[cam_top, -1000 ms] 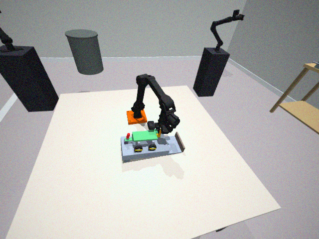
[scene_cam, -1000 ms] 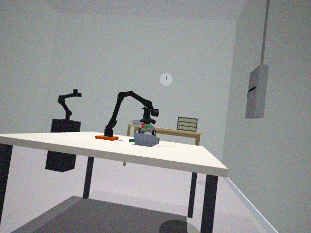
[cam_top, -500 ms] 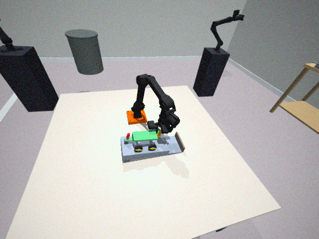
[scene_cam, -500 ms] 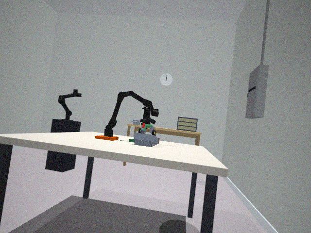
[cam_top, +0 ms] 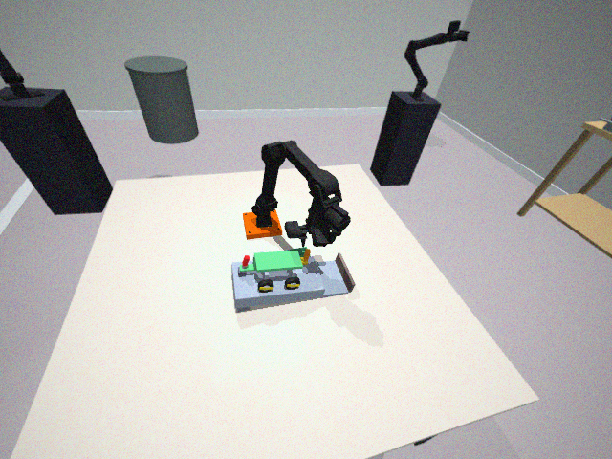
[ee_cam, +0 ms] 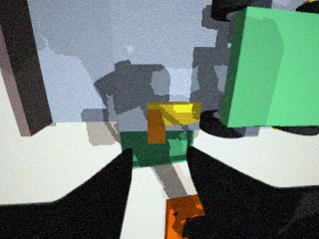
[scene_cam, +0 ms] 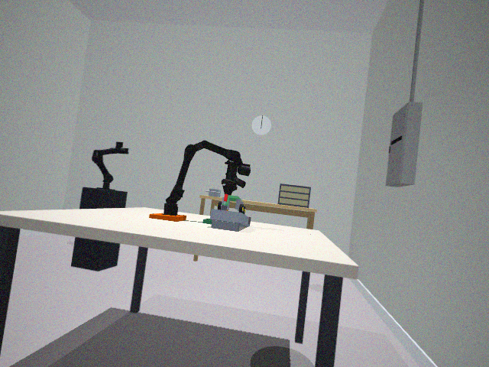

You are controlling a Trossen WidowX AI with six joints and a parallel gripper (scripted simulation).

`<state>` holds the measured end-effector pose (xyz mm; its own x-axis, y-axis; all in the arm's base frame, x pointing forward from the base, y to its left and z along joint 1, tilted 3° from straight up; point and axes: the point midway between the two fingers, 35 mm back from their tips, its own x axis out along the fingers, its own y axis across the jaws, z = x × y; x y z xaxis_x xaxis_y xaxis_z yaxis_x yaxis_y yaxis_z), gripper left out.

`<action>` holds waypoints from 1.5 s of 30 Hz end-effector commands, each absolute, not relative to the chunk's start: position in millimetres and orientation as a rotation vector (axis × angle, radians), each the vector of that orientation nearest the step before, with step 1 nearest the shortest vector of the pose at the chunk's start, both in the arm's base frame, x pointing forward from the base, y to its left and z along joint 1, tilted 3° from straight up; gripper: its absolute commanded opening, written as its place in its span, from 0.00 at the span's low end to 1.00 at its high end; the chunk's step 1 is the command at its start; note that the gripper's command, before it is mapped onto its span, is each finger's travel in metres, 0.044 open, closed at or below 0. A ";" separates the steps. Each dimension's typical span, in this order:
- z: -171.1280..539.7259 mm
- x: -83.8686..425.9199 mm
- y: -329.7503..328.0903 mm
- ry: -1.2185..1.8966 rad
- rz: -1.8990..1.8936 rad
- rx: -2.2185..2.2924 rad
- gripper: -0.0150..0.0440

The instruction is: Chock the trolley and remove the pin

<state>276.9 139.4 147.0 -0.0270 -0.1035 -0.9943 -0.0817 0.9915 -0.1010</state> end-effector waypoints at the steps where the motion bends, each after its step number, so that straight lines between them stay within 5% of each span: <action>1: 158.2 280.1 140.7 1.590 -0.023 -0.141 0.58; 6: 152.1 277.8 140.1 1.598 -0.017 -0.144 0.75; 10: 163.1 293.0 134.9 1.517 0.025 -0.137 0.58; 45: 191.9 330.3 -16.2 1.438 0.857 -1.246 0.58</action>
<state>328.4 -3.2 186.6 0.0373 -0.2377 -0.9706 -0.9460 0.3047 -0.1110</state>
